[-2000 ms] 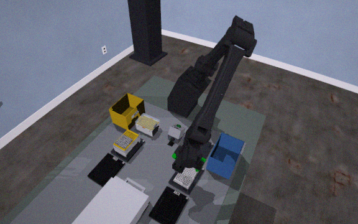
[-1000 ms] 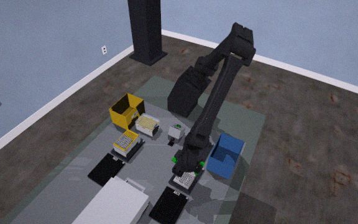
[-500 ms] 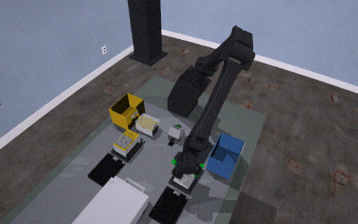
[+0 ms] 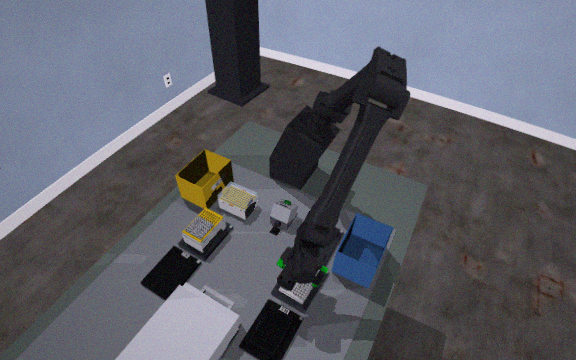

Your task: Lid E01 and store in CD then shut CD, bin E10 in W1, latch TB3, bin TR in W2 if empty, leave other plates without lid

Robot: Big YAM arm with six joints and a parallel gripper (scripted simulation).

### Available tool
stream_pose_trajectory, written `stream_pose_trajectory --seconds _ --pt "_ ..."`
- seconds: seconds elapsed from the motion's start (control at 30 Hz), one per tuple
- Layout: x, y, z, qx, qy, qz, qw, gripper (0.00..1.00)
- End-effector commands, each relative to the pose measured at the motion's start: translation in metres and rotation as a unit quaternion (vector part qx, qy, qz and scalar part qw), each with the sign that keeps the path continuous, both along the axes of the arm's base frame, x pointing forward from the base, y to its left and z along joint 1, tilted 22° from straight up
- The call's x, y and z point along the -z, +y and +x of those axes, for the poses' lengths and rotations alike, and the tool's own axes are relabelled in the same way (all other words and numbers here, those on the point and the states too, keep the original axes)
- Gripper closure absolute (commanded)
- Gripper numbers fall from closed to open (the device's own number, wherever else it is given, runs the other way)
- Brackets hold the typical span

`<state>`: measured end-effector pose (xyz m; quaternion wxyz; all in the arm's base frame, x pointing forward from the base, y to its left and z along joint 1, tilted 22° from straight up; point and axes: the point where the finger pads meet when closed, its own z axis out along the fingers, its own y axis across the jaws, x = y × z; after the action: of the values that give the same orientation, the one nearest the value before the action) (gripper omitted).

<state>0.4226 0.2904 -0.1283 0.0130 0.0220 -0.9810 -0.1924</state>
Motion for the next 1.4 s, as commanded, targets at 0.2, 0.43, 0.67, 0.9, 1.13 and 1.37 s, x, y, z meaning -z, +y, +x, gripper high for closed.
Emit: stream_pose_trajectory --seconds 0.2,0.43,0.67,0.9,1.13,1.37 --pt "-0.001 0.014 0.013 0.002 -0.016 0.007 1.000 0.00" --pt "0.008 0.015 0.016 0.005 -0.017 0.007 1.000 0.00" --pt "0.012 0.021 0.014 0.002 -0.017 0.008 1.000 0.00" --pt "0.006 0.021 0.016 0.001 -0.020 0.009 1.000 0.00" --pt "0.006 0.021 0.016 0.001 -0.020 0.009 1.000 0.00" --pt "0.006 0.021 0.016 0.001 -0.020 0.009 1.000 0.00"
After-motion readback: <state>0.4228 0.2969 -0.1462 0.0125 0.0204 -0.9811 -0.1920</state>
